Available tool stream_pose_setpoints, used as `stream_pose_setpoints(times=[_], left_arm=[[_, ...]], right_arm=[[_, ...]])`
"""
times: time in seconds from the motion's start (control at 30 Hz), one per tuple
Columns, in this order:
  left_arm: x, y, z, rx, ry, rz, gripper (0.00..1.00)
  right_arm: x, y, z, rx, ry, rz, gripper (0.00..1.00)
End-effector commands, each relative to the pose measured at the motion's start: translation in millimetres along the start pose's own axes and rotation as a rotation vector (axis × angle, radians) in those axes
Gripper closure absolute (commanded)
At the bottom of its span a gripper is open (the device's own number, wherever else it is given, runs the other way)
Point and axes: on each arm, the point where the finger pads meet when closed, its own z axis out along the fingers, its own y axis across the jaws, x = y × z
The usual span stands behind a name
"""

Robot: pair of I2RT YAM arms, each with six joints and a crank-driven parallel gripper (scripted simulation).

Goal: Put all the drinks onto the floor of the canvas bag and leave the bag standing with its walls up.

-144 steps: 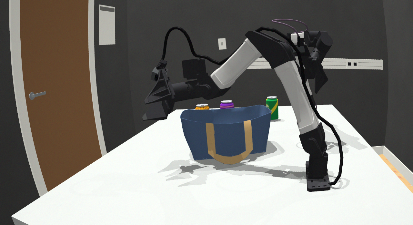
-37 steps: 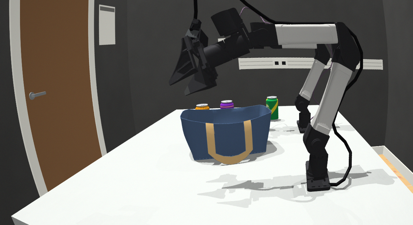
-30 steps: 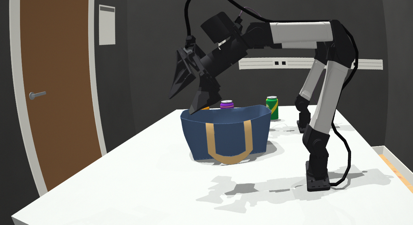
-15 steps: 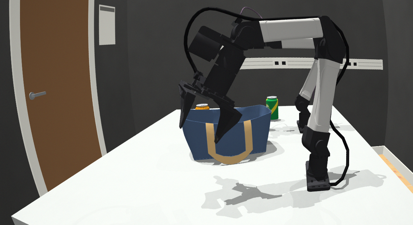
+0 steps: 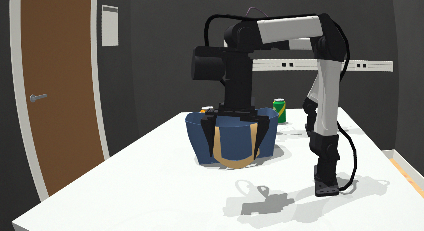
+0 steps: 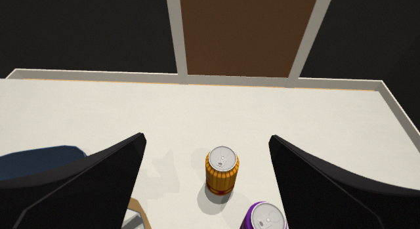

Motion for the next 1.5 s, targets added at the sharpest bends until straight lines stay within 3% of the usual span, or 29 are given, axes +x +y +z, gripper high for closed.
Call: stream_pose_setpoints(times=[0.0, 0.57, 0.6, 1.13, 1.33, 1.4, 1.47], left_arm=[[1, -20, -5, 0.133, -0.07, 0.137, 0.0], [3, -16, -9, 0.074, -0.033, 0.129, 0.0], [3, -14, -11, 0.061, -0.029, 0.126, 0.0], [1, -19, -7, 0.071, -0.038, 0.104, 0.0], [1, -19, -8, 0.07, -0.037, 0.104, 0.0], [1, -19, -8, 0.07, -0.037, 0.104, 0.0], [1, -19, -8, 0.069, -0.037, 0.105, 0.0]], right_arm=[[-22, 0, -4, 0.006, -0.04, 0.01, 0.0], [-22, 0, -4, 0.006, -0.04, 0.01, 0.0], [-22, 1, -4, 0.002, -0.04, 0.001, 0.11], [-1, 5, -3, -0.021, 0.001, -0.018, 0.11], [53, -13, 13, -0.094, 0.254, -0.179, 0.11], [53, -13, 13, -0.094, 0.254, -0.179, 0.11], [72, -19, 15, -0.145, 0.347, -0.239, 0.11]])
